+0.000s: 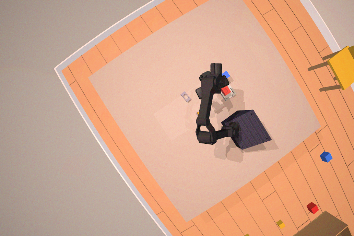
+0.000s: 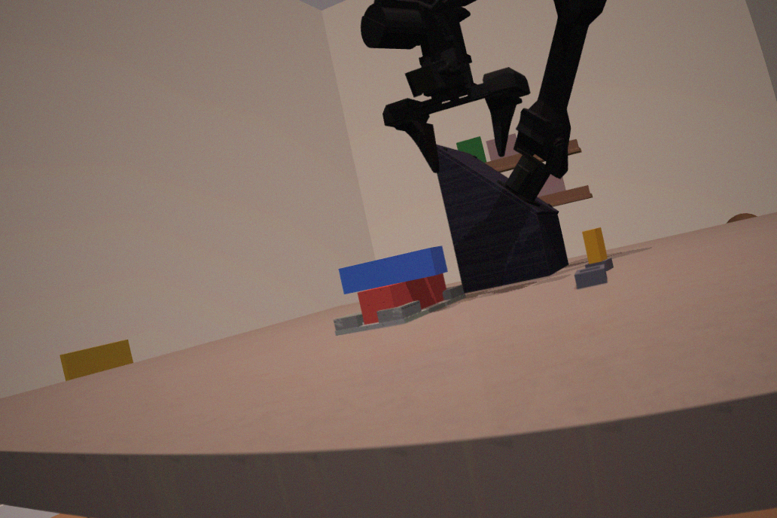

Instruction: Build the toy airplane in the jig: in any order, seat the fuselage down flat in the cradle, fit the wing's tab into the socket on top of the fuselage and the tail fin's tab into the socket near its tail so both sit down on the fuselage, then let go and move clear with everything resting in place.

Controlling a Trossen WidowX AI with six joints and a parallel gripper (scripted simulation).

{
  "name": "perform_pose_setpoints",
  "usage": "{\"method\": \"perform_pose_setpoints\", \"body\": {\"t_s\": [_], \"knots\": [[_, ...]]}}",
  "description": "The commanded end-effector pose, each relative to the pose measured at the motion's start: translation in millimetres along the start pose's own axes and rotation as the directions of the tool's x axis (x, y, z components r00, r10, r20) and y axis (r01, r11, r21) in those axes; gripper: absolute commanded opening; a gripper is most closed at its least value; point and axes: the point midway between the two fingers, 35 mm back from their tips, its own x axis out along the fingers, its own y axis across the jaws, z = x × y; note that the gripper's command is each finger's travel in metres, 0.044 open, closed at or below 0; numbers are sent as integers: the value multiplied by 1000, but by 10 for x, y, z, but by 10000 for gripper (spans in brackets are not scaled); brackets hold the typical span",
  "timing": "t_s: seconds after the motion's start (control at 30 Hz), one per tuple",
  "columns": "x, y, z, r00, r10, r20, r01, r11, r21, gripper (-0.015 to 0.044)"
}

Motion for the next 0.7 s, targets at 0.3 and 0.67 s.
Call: {"method": "perform_pose_setpoints", "body": {"t_s": [0.3,0.67], "knots": [[169,1018,-1065,999,30,-18,-29,999,18,440],[602,1093,-1176,999,34,-18,-34,999,15,440]]}}
